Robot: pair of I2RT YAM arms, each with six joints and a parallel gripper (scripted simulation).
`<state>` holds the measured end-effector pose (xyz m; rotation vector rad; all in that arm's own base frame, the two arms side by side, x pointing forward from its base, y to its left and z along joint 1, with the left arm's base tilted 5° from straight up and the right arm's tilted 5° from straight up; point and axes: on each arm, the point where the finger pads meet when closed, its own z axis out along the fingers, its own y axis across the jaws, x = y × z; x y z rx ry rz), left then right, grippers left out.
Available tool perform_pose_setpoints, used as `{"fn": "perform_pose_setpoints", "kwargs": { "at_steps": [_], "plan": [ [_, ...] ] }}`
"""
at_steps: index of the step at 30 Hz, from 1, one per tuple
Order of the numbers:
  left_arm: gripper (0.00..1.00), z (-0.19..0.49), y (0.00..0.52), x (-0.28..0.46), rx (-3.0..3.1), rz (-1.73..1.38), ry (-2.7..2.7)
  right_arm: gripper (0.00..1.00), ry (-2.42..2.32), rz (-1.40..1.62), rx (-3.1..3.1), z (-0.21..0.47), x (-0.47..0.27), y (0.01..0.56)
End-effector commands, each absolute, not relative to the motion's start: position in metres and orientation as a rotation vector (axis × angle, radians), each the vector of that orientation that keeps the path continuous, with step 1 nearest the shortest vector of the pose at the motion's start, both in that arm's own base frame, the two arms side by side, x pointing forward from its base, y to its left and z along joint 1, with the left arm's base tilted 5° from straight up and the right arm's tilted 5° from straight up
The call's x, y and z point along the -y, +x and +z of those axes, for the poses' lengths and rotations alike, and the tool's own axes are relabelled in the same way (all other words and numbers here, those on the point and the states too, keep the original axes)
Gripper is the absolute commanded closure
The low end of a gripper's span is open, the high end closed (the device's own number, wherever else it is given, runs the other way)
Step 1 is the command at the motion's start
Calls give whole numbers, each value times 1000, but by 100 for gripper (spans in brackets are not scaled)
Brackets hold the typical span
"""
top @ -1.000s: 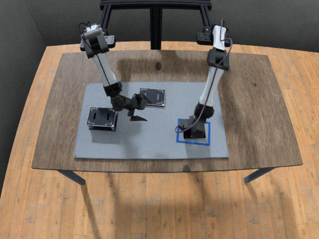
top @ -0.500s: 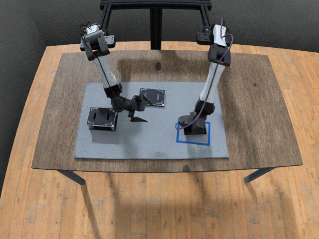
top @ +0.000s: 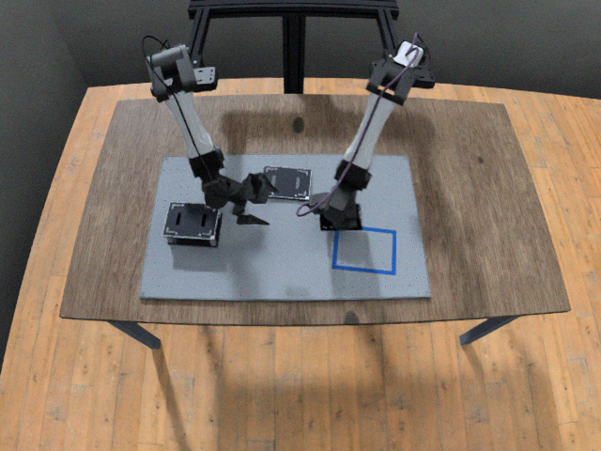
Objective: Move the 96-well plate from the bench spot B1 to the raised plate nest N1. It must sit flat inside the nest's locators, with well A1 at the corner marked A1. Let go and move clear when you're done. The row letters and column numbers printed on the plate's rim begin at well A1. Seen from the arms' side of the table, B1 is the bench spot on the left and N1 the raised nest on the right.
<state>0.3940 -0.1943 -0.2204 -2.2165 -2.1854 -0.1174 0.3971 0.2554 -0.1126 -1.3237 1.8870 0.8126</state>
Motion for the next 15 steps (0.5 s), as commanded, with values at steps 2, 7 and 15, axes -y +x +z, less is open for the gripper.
{"fn": "perform_pose_setpoints", "kwargs": {
  "at_steps": [2,7,15],
  "plan": [
    [19,-197,387,242,2317,-180,-2227,0,-1460,695,-1887,-85,-238,399],
    [19,-219,313,291,2210,-153,-2238,0,-1647,605,-1922,-56,-199,362],
    [19,-238,250,341,2097,-142,-2293,0,-1916,548,-1817,-8,-166,300]
  ]
}}
